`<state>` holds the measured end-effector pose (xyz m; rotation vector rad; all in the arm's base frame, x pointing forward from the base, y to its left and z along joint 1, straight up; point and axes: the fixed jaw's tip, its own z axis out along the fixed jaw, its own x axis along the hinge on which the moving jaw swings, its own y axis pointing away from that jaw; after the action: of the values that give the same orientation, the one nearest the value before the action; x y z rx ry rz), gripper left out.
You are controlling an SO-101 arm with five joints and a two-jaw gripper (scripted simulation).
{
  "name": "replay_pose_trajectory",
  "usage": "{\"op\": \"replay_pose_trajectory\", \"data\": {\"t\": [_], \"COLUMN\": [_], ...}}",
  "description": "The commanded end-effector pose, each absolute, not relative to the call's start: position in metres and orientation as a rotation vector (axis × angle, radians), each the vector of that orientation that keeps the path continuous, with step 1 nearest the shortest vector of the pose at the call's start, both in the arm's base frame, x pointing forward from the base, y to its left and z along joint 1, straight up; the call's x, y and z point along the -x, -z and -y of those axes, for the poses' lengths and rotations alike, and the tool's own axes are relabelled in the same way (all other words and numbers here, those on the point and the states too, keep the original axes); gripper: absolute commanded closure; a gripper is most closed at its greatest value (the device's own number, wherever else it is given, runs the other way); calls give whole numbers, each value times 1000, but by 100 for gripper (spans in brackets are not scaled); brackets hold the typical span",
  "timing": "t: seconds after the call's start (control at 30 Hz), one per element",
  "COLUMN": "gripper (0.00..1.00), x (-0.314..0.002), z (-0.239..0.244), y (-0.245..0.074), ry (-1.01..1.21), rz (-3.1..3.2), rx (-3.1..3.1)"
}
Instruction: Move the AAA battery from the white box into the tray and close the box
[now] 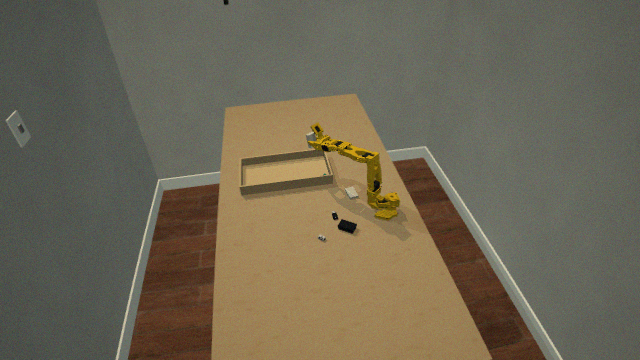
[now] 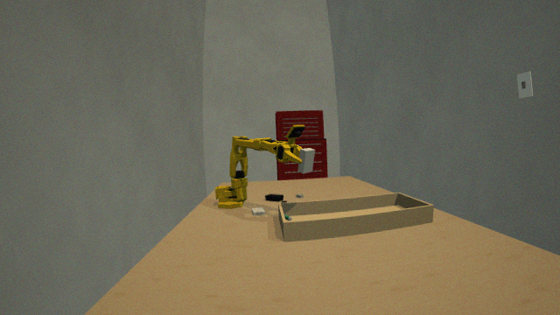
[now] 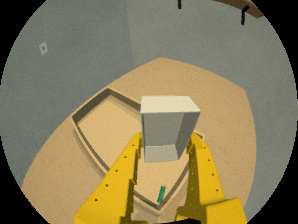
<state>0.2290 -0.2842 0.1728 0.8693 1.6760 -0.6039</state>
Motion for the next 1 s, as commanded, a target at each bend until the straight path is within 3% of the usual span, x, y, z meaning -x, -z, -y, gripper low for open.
{"op": "replay_pose_trajectory", "data": {"t": [0.0, 0.97], "gripper": [81, 81], "x": [-230, -224], "z": [280, 273], "y": [-204, -173], "ry": [617, 555], "rz": [-1591, -1774], "rx": [-828, -923]}}
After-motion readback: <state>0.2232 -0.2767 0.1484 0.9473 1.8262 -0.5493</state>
